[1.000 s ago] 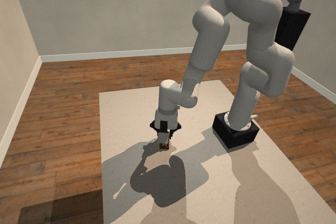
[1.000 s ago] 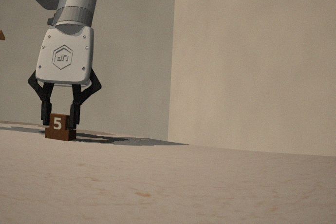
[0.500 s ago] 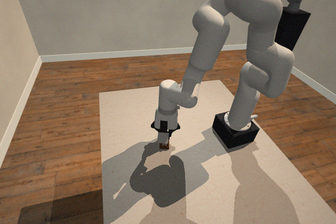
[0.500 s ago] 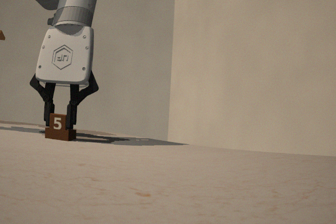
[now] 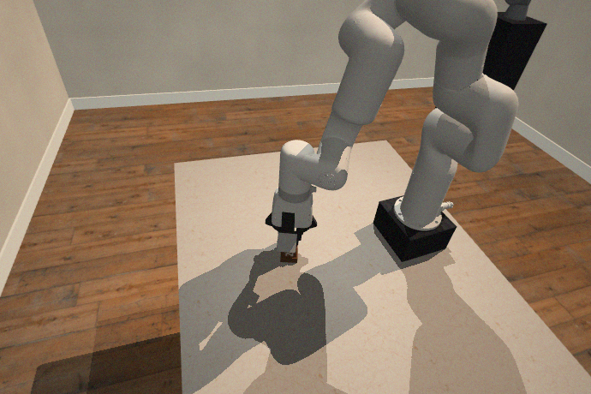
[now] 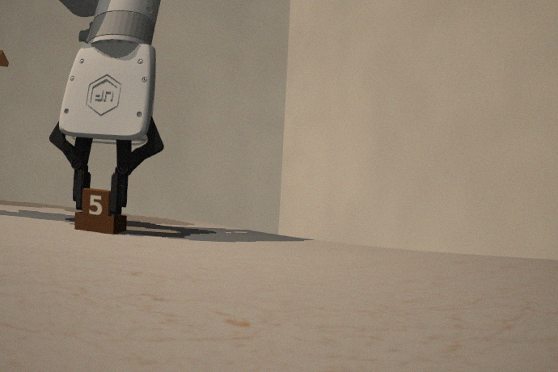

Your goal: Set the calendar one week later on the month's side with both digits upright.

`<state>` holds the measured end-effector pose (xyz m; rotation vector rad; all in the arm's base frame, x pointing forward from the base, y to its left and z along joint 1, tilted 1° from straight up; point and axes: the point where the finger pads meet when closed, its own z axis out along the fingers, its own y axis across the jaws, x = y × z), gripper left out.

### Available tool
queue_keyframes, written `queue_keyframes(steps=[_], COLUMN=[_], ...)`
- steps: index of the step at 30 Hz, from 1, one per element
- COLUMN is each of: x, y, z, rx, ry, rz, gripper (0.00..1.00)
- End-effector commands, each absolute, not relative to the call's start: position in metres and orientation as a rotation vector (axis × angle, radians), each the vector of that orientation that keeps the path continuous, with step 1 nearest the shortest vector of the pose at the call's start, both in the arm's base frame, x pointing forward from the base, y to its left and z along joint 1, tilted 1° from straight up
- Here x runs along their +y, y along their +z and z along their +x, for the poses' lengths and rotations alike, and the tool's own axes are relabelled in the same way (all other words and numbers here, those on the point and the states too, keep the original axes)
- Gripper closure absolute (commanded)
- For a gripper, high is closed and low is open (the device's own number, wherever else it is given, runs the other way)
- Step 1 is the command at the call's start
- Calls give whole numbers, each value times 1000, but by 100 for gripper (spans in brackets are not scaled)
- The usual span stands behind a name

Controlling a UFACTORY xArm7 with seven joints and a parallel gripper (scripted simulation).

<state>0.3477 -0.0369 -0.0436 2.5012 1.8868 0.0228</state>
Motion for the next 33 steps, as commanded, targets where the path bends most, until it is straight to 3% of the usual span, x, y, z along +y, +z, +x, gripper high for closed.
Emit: queue_keyframes(steps=[1,17,33], x=[-37,-37,-37], y=[-43,-39,46], z=[349,349,347], rx=[1886,1886,1886], ry=[26,26,26], rz=[2500,2500,2500], gripper=[71,71,71])
